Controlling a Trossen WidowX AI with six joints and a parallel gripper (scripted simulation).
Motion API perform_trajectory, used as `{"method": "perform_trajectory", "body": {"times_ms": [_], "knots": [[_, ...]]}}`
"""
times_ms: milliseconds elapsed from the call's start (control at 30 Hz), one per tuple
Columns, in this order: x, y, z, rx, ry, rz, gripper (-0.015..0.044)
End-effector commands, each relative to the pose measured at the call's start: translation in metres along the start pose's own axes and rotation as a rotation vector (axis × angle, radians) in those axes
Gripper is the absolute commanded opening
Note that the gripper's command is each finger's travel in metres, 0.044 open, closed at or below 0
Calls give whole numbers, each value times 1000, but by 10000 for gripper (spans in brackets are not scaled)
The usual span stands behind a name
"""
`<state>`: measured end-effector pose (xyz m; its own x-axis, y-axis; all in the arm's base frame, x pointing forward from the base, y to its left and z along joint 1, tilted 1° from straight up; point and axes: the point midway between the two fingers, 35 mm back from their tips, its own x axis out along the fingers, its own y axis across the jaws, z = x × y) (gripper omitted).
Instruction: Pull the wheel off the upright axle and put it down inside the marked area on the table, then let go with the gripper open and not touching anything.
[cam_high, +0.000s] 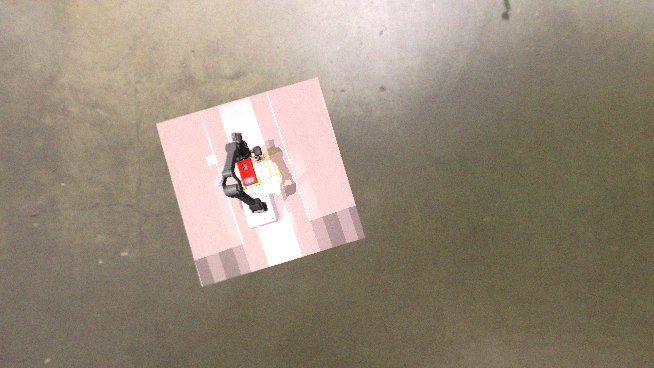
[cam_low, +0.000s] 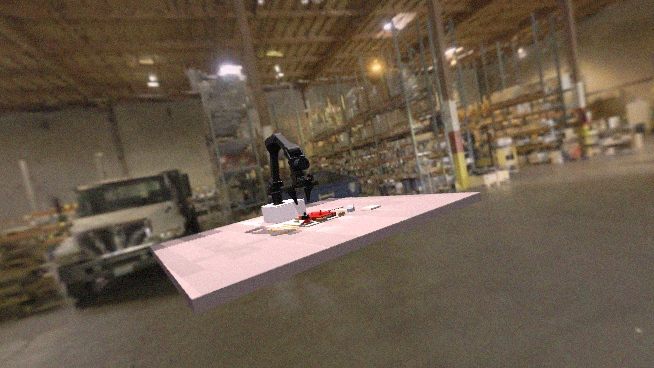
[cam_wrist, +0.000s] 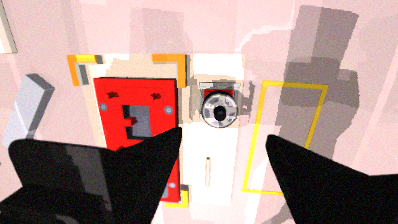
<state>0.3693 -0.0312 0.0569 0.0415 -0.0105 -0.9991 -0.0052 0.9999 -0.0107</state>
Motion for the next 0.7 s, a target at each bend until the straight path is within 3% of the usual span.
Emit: {"method": "perform_trajectory", "body": {"times_ms": [0, 233, 400, 533, 667], "knots": [[13, 0, 2, -4, -4, -1, 300], [62, 0, 0, -4, -3, -1, 300], [71, 0, -2, -4, -3, -1, 300], [67, 0, -2, 0, 8, 1, 195], [67, 0, -2, 0, 8, 1, 168]]}}
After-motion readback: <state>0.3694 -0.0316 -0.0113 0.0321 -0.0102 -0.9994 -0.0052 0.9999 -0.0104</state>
